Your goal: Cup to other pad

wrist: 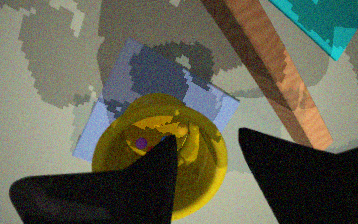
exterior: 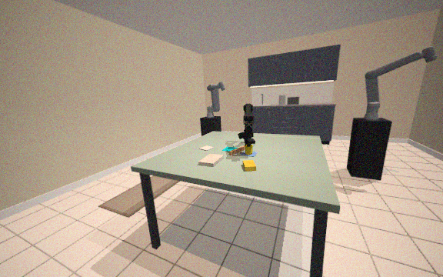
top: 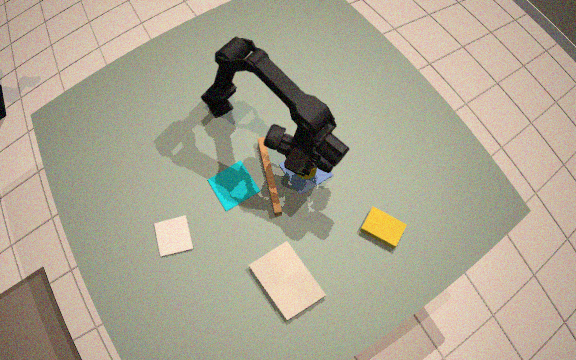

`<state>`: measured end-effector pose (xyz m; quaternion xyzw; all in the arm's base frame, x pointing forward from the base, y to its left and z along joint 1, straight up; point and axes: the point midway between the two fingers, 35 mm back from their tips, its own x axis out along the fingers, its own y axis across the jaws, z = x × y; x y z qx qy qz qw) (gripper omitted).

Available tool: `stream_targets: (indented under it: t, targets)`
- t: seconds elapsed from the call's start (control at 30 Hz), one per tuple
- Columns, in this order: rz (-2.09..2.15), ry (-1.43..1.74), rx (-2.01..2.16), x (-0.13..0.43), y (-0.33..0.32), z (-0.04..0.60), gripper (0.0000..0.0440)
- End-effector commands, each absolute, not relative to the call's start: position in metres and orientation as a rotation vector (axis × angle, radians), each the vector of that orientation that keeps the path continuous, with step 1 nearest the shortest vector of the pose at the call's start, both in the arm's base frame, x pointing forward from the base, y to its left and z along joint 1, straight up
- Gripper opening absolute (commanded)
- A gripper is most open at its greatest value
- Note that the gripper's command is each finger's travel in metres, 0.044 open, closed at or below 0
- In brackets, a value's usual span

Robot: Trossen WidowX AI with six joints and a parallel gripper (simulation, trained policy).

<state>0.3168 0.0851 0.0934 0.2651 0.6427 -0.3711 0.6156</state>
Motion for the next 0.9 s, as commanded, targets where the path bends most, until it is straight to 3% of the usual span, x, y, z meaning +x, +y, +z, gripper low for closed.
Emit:
stream_targets:
  t: [0.0,0.13,0.4,0.87]
  targets:
    - [-0.854,1.495,0.581,0.315,0.083,0.08,0.0195]
    - [-0.835,1.514,0.556,0.313,0.083,0.067,0.0188]
    - [-0.793,1.513,0.515,0.311,0.078,0.062,0.0013]
    - [-0.795,1.474,0.58,0.306,0.065,0.096,0.0004]
